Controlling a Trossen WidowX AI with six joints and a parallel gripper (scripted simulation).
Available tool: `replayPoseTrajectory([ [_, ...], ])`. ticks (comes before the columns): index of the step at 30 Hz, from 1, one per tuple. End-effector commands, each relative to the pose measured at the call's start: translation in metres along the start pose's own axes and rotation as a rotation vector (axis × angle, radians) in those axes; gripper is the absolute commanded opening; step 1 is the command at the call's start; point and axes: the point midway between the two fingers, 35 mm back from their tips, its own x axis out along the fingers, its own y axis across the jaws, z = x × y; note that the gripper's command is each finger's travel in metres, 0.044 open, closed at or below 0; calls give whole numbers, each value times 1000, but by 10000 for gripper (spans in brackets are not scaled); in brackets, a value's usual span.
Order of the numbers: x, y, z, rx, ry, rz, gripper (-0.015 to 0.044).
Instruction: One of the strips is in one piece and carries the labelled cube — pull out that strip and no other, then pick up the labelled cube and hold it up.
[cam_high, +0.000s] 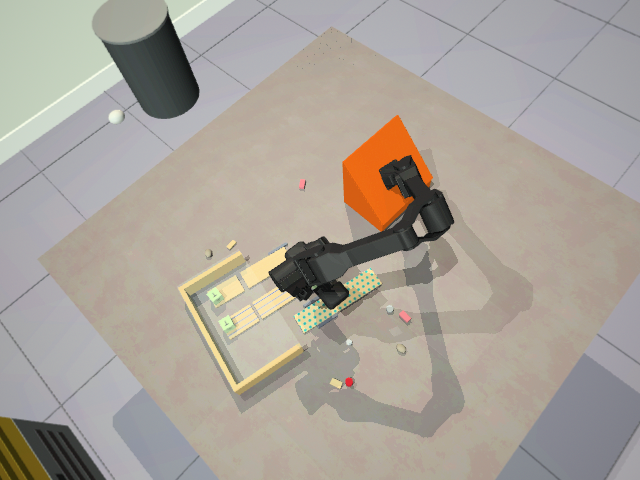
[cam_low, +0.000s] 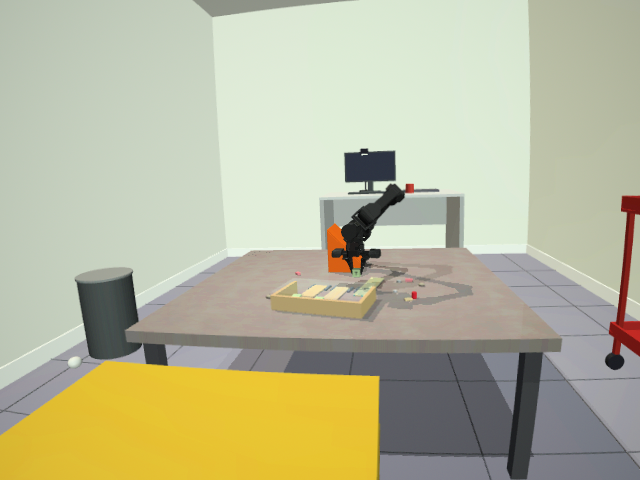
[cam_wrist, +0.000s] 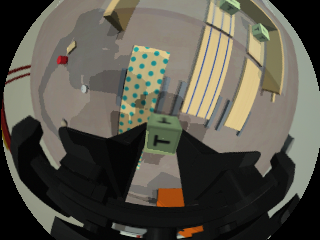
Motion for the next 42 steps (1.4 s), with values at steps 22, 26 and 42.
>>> replayPoseTrajectory([
  [22,-18,-19,-64,-1,6,-5,0],
  [26,-33,-19,-65,-1,6,-5,0],
  [42,-33,-19,-65,-1,6,-5,0],
])
